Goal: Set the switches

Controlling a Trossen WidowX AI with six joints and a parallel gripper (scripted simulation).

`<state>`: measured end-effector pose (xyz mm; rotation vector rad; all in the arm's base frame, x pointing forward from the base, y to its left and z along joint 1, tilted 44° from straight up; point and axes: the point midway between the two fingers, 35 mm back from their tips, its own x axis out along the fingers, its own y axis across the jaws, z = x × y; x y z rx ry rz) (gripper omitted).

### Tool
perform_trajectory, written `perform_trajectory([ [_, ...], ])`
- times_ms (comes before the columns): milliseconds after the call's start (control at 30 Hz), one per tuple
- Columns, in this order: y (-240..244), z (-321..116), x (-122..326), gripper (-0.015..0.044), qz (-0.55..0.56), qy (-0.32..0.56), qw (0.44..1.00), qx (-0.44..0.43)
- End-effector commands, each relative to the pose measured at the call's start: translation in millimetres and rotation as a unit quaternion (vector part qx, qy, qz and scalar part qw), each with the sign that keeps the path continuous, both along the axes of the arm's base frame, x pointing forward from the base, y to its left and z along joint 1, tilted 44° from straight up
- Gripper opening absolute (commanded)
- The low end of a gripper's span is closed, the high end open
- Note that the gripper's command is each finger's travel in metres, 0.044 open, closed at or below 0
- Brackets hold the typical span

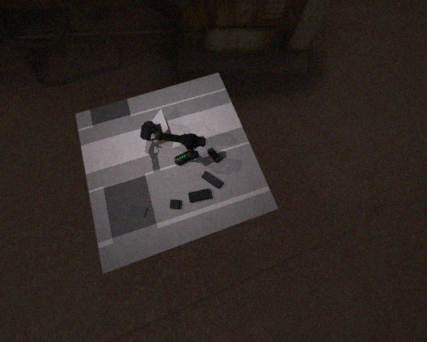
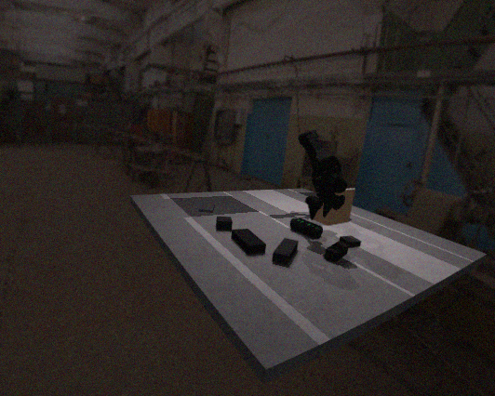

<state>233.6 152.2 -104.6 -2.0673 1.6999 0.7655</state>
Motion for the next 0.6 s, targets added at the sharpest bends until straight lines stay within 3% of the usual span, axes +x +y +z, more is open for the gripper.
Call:
perform_trajectory([
  [0,-2.0,-5.1,1.1,0.044,-0.004,-0.001,1.0,-0.001],
  [567,-20.6,-25.8,4.6,0.044,-0.004,-0.001,1.0,-0.001],
])
